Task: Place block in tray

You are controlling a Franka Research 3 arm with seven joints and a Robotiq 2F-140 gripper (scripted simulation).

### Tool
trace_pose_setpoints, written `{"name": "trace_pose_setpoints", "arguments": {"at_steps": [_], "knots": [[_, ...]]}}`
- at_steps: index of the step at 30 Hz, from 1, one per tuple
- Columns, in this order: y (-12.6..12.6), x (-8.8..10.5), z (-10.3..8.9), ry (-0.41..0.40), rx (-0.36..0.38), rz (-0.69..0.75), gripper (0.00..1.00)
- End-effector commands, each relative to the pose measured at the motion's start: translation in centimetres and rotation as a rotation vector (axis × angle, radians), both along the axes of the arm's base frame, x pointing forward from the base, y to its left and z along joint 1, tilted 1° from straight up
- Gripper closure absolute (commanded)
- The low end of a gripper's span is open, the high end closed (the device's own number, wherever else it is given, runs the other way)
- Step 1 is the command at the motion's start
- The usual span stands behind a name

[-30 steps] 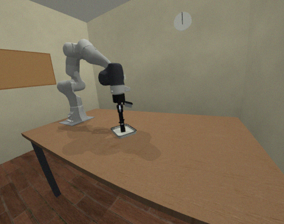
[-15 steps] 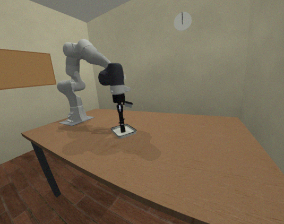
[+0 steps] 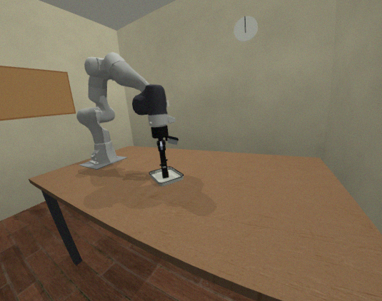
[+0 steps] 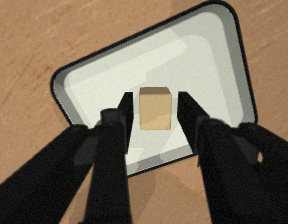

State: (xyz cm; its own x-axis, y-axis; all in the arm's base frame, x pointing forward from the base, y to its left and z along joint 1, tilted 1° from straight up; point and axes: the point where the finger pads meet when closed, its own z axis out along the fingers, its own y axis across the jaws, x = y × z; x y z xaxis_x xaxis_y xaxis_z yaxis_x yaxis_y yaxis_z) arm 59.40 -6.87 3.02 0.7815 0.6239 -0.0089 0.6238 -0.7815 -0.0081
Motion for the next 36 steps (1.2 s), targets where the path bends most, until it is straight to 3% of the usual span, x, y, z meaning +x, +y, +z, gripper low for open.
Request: {"name": "trace_pose_setpoints", "arguments": {"at_steps": [1,16,36], "knots": [[0.0,0.1,0.0,-0.003,0.001,0.001,0.64],[0.0,0.1,0.5,-0.003,0.001,0.001,0.64],[0.0,0.2,5.3,-0.003,0.001,0.001,0.64]]}}
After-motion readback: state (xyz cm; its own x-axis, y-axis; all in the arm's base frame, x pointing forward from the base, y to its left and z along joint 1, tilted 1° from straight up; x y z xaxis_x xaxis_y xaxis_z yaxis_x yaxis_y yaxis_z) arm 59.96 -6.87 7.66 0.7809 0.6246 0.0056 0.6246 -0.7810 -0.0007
